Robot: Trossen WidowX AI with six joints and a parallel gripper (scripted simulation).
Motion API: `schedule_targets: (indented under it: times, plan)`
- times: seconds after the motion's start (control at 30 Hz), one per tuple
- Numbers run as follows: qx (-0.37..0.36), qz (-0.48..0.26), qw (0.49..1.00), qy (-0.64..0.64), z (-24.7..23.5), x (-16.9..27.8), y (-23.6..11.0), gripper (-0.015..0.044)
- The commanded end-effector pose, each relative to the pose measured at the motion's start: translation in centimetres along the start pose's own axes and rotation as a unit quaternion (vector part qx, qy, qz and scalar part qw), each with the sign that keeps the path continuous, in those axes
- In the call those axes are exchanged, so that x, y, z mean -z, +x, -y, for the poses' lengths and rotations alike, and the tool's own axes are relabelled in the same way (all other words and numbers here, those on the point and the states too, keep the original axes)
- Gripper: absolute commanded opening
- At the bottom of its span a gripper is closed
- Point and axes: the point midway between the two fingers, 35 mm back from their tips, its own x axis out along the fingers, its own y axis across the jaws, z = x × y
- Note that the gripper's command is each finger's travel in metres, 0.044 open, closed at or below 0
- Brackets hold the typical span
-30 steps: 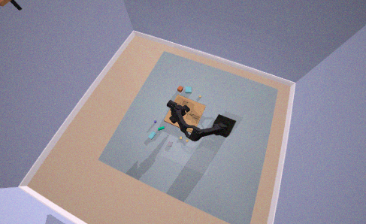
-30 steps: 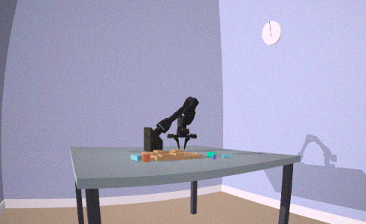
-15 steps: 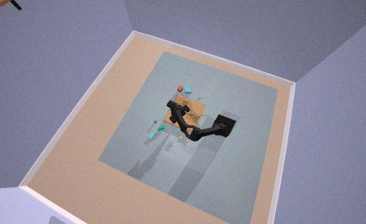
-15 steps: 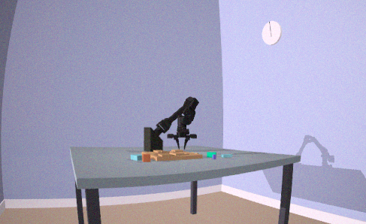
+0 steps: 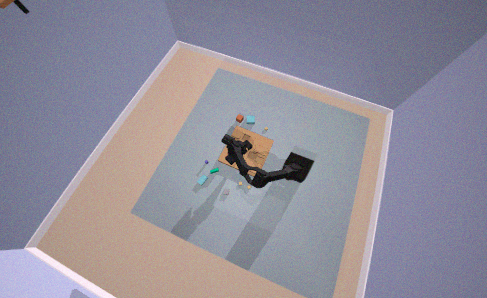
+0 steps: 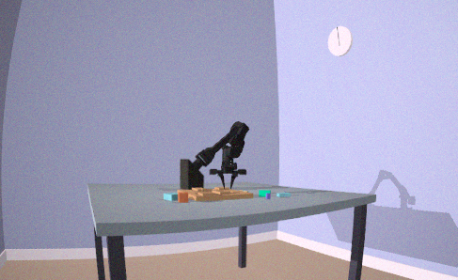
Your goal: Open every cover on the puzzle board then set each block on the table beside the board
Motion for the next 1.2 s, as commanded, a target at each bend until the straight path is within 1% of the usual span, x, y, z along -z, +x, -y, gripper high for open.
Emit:
schedule_targets:
  times: [0.0,1.0,1.17]
  plan:
    - [-0.001,-0.003,1.0,0.003,0.1,0.2,0.5,0.0144]
    - [-0.002,-0.003,1.0,0.003,0.1,0.2,2.5,0.0144]
    - [0.0,-0.001,1.0,0.0,0.0,0.1,2.3,0.011]
